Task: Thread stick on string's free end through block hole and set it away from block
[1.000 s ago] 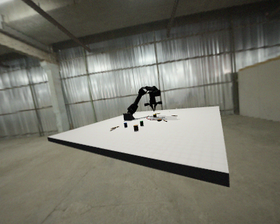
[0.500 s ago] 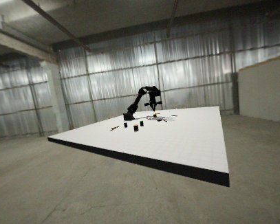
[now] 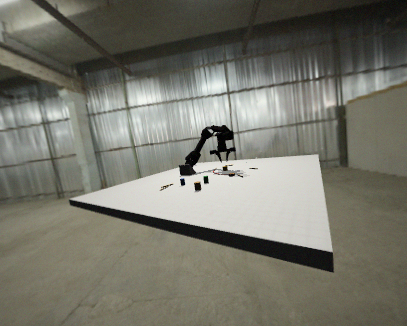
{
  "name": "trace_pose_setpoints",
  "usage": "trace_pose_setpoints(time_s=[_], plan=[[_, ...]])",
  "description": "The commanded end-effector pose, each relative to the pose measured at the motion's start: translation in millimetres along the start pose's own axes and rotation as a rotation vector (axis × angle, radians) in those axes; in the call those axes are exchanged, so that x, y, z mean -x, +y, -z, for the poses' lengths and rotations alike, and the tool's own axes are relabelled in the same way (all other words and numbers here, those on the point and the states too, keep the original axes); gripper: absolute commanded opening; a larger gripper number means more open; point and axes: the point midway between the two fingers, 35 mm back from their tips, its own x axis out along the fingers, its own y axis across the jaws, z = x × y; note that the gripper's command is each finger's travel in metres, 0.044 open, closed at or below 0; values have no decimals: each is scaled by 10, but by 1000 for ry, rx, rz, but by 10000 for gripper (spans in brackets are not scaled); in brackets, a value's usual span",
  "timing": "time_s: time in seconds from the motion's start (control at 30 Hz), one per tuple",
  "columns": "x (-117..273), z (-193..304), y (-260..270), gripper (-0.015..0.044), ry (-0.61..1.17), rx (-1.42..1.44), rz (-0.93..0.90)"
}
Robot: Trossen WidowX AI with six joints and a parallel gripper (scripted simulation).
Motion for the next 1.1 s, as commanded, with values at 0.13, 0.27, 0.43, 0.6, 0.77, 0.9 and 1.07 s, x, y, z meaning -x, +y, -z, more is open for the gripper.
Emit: trace_pose_setpoints(time_s=[0.13, 0.27, 0.43, 0.6, 0.77, 0.9, 1.07], plan=[[0, 0, 0, 5, 0, 0, 0], [0, 0, 0, 0, 0, 0, 0], [0, 0, 0, 0, 0, 0, 0], [0, 0, 0, 0, 0, 0, 0], [39, -202, 234, 105, -3, -18, -2], [38, -499, 634, 210, -8, -47, -4], [1, -655, 881, 341, -12, -65, -5]])
